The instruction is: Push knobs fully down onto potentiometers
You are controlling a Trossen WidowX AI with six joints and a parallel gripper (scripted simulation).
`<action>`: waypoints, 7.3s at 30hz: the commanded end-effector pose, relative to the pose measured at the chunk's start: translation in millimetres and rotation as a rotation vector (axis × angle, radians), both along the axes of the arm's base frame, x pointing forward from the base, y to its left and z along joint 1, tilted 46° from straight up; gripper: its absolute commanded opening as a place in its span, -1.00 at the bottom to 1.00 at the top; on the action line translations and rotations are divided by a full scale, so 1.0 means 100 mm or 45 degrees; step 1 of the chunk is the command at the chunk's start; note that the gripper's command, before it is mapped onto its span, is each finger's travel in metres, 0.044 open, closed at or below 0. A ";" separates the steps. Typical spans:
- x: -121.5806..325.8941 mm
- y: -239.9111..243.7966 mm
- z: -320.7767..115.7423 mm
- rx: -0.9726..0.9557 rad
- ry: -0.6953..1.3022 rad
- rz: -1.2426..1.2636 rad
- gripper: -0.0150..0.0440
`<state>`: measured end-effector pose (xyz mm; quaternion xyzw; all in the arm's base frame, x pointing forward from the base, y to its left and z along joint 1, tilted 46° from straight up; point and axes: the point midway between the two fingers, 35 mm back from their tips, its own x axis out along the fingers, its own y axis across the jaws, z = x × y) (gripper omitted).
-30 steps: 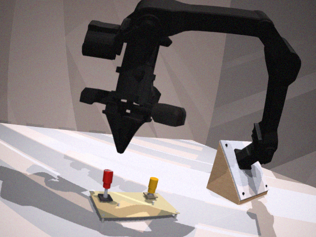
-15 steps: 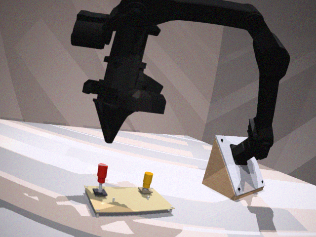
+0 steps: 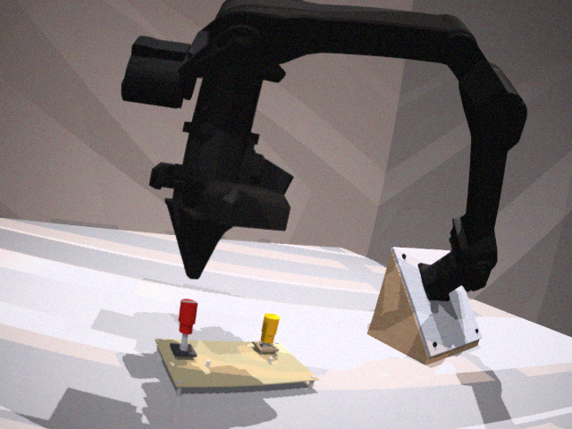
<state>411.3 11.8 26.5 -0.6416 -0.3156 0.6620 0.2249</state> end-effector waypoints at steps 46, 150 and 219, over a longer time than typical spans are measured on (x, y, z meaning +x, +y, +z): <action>-0.03 0.18 -0.20 0.005 0.007 -0.013 -0.49; -0.05 0.41 -0.42 0.007 0.007 -0.013 -0.49; -0.05 0.45 -0.46 0.007 0.007 -0.013 -0.49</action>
